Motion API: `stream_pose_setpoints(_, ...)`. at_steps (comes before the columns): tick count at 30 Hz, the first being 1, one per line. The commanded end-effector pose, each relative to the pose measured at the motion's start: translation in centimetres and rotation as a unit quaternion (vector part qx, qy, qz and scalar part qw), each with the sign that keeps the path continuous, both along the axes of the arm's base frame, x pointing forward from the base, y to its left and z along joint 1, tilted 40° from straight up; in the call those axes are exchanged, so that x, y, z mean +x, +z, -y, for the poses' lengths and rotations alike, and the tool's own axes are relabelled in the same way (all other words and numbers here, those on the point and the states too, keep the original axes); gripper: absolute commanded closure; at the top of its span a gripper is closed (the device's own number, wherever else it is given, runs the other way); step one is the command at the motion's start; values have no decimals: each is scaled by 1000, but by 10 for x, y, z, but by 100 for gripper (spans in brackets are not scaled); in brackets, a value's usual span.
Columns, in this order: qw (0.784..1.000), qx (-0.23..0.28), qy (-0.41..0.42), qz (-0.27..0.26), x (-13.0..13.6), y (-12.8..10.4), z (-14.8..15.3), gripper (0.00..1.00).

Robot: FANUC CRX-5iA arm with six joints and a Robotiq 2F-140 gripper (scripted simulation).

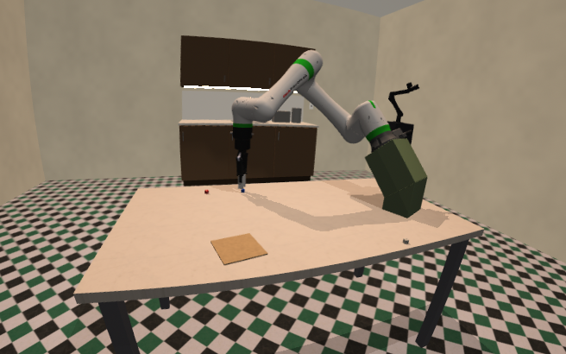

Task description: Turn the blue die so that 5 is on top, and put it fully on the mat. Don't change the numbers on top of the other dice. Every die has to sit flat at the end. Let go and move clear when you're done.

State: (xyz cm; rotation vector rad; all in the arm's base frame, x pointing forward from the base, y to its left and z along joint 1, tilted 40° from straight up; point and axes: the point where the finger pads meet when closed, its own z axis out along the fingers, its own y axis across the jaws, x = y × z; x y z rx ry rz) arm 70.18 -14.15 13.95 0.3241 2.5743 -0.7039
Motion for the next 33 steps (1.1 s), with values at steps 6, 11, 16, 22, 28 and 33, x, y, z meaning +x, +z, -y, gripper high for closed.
stream_pose_setpoints(6,1000,0,0,0,0,0,0,73)
stream_pose_setpoints(11,1000,0,0,0,0,0,0,73)
stream_pose_setpoints(16,1000,0,0,0,1,-2,1,73)
stream_pose_setpoints(22,1000,0,0,0,3,-7,4,73)
stream_pose_setpoints(28,1000,0,0,0,5,-10,7,73)
stream_pose_setpoints(33,1000,0,0,0,7,-14,9,73)
